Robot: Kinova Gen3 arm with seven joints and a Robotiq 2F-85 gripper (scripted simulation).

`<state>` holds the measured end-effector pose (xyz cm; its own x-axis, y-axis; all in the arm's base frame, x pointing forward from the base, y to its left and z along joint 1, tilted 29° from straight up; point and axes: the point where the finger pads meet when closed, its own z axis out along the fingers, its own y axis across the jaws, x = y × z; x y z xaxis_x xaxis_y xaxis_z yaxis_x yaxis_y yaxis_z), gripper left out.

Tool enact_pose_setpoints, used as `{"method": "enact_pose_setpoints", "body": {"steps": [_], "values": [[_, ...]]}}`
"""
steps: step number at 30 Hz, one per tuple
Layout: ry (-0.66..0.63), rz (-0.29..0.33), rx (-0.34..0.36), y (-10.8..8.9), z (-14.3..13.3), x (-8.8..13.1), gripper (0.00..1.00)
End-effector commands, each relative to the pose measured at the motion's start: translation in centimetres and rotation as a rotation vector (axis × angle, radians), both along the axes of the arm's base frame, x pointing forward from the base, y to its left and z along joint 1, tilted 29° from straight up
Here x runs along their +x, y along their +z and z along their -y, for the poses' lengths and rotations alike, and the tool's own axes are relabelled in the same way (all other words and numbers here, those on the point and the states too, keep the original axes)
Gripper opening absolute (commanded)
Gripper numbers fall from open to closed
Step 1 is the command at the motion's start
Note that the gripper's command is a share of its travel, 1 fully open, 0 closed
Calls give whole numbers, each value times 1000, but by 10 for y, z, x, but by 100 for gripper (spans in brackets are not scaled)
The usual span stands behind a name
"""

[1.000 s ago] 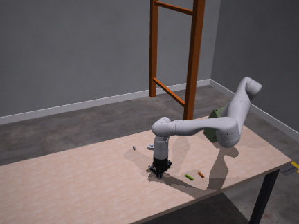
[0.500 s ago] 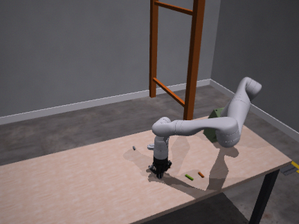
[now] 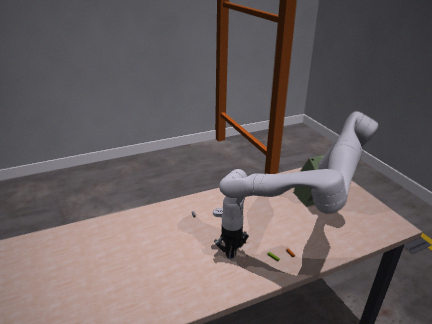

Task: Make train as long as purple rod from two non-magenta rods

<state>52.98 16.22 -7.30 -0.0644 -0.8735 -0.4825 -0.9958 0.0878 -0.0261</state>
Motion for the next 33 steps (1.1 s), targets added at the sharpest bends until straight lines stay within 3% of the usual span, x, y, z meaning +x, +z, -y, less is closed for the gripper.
{"method": "enact_pose_setpoints", "body": {"steps": [1,7,21,27,33], "values": [[-9,2,2,0,-2,3,16],[-9,2,2,0,-2,3,24],[-9,2,2,1,-1,3,24],[-13,-4,1,9,5,-1,24],[-13,-4,1,34,19,-3,24]]}}
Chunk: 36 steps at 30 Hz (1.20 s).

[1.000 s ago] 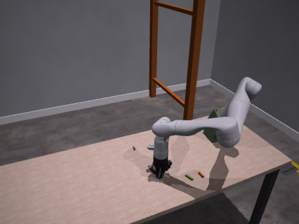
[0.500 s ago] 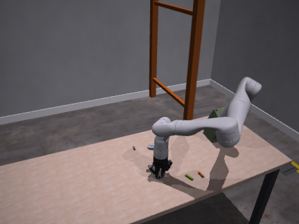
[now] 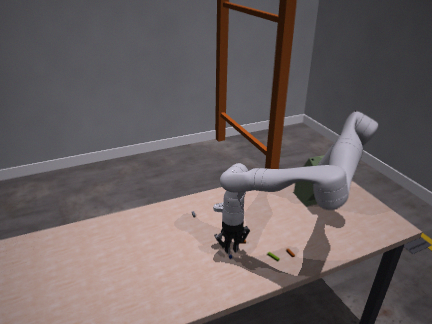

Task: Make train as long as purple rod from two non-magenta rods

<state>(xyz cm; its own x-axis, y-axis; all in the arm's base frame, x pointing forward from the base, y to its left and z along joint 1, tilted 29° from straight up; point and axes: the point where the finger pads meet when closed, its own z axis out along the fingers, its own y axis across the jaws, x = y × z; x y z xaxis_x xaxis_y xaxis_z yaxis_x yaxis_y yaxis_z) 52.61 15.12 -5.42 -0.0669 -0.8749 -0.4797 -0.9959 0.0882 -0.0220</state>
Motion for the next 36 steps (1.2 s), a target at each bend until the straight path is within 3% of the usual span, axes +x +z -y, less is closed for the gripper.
{"method": "enact_pose_setpoints", "body": {"steps": [1,9,18,19,36], "values": [[-13,1,4,20,11,0,24],[-12,2,4,52,28,-1,24],[-11,4,4,59,31,-1,24],[-11,4,4,59,31,-1,100],[-11,4,4,59,31,-1,100]]}}
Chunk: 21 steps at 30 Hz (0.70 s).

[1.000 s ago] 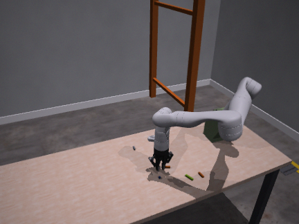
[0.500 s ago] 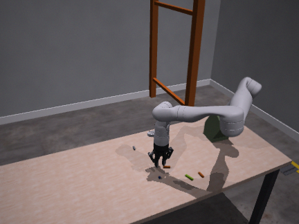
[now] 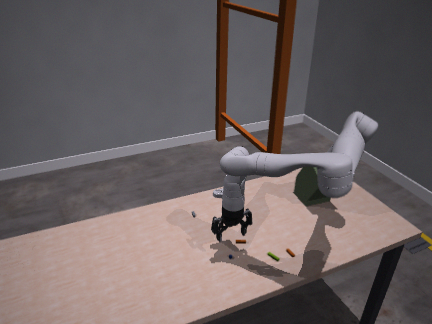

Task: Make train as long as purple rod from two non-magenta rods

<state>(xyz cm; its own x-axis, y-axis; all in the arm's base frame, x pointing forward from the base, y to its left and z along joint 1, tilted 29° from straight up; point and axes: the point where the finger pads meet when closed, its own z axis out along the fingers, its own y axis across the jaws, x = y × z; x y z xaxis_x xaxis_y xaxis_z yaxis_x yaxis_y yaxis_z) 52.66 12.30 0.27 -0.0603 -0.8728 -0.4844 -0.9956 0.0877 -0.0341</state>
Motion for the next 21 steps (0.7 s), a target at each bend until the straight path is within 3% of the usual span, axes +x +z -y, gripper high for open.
{"method": "enact_pose_setpoints", "body": {"steps": [1,21], "values": [[-11,-9,0,2,3,-2,100],[-58,-36,5,2,1,-5,100]]}}
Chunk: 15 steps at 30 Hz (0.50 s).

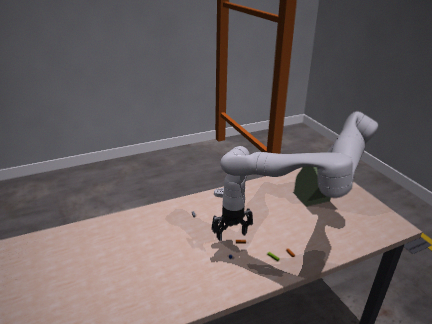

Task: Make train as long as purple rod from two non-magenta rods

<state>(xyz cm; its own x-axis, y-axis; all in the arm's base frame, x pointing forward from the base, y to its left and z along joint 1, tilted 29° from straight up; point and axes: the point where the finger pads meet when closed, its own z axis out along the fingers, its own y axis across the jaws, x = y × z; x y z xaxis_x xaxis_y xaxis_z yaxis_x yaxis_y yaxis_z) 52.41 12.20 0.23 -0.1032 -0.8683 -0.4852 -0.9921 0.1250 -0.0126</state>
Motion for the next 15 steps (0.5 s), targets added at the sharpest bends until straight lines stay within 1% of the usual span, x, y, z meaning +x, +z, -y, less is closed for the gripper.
{"method": "enact_pose_setpoints", "body": {"steps": [1,6,15], "values": [[-29,-19,2,2,0,-3,100],[-56,-33,5,2,-2,-4,100],[-186,-107,18,2,-7,-12,100]]}}
